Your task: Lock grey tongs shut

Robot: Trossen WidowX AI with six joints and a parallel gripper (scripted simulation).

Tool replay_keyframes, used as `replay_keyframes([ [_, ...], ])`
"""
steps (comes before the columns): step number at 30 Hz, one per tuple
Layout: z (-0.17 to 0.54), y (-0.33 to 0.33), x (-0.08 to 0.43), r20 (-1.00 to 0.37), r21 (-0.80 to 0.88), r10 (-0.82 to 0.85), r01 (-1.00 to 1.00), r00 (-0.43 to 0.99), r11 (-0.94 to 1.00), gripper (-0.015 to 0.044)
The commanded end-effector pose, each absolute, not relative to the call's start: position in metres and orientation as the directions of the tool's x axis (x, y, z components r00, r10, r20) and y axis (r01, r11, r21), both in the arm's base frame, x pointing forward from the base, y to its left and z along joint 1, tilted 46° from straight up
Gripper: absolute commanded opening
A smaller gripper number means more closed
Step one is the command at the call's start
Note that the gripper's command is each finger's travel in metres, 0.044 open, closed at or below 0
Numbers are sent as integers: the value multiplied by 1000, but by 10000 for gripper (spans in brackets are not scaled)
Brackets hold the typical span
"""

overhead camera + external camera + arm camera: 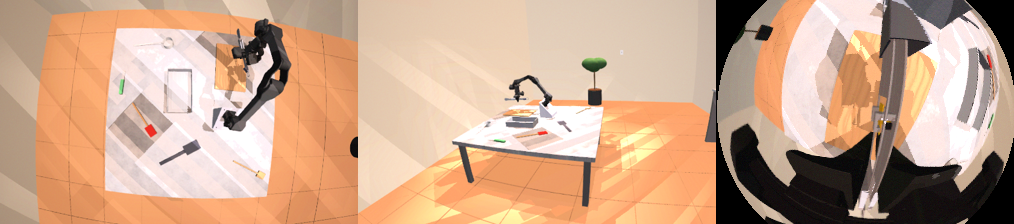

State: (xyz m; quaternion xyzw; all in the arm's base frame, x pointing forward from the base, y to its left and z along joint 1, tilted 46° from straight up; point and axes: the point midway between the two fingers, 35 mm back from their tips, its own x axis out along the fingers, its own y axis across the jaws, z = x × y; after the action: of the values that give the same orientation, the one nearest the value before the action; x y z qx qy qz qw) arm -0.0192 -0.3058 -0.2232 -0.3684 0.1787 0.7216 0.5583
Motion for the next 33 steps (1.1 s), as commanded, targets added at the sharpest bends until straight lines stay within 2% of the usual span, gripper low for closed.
replay_keyframes([
  [1, -228, -302, -21, -732, -151, 672, -937, -108, -316, -150],
  [33, -267, -267, -27, -755, -145, 647, -935, -106, -323, -150],
])
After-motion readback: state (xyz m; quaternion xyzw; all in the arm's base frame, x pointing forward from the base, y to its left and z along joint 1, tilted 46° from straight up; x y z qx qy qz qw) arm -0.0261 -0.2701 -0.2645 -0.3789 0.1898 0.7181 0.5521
